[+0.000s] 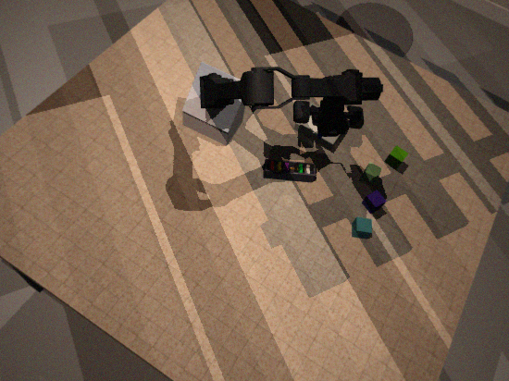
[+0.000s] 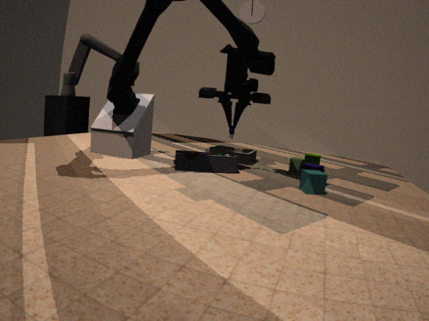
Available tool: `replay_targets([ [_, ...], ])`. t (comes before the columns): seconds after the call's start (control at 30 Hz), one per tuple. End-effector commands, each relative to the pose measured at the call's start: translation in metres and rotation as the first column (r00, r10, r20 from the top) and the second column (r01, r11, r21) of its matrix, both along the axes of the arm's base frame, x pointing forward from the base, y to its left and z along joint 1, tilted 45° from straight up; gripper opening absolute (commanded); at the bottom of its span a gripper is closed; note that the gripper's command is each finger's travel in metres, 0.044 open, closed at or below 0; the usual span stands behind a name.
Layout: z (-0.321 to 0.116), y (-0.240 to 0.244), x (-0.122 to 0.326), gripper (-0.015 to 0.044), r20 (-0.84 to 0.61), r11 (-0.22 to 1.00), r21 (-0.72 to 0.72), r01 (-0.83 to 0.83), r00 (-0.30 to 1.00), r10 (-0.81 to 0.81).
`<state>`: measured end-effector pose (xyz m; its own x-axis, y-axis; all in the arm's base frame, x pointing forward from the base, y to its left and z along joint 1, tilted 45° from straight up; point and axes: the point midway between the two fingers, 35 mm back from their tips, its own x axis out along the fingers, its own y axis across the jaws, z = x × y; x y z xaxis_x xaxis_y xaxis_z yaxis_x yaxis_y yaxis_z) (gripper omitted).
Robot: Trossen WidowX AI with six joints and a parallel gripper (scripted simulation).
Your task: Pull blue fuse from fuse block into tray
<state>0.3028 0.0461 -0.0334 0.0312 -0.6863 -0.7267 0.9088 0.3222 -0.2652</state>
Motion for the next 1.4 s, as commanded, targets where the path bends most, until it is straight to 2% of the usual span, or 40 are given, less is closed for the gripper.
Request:
replay_targets([
  [0.0,-0.014,0.016,0.0,0.0,0.003,1.0,0.003,0.002,1.0,-0.002],
  [0.47,-0.069,0.064,-0.012,0.0,0.005,1.0,-0.008,0.006,1.0,-0.006],
  [1.37,-0.096,0.04,-0.011,0.0,0.006,1.0,-0.01,0.006,1.0,-0.006],
])
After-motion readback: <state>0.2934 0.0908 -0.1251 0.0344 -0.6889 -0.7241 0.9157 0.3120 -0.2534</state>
